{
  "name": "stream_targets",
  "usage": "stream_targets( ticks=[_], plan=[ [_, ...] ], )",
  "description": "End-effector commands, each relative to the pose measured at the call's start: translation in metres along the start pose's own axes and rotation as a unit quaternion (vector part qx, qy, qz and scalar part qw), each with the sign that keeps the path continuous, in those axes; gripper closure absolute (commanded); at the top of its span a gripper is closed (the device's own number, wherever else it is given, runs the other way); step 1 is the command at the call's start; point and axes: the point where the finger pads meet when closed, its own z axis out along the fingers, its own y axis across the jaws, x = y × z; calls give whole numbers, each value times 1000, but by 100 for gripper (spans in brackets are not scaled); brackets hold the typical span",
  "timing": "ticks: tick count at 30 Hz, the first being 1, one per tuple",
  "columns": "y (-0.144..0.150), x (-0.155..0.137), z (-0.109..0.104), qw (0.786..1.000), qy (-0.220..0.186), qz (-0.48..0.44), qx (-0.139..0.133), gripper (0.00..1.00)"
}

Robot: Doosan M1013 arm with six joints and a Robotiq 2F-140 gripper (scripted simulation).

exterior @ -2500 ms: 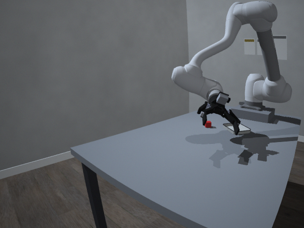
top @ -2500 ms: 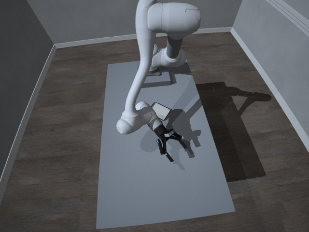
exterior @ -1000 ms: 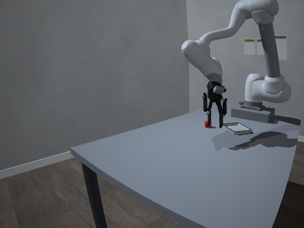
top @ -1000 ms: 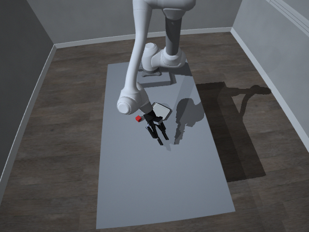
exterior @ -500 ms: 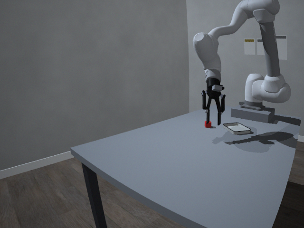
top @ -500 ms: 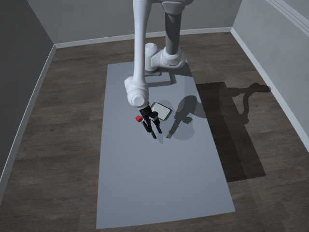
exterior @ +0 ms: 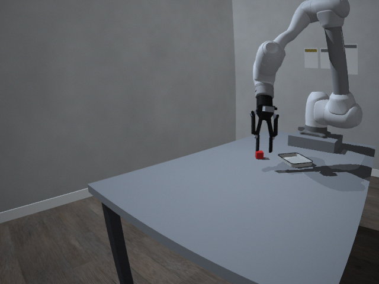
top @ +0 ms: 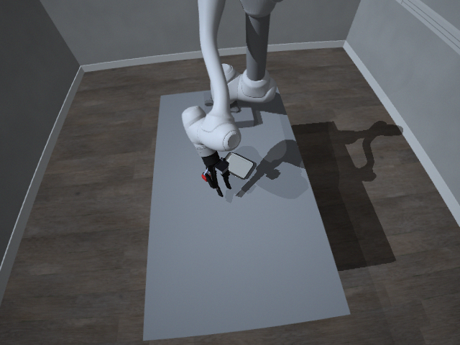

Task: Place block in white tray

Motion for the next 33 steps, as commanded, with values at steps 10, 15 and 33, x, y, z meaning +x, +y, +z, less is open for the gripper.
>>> stream_targets(
  ticks=[10,15,33],
  plan=[
    [-6,-71,-33,992,-119,17,24,58],
    [-12,-122,-51,980,-194,28,38,58],
    [-15,-146,-62,971,-232,32,43,58]
  ],
)
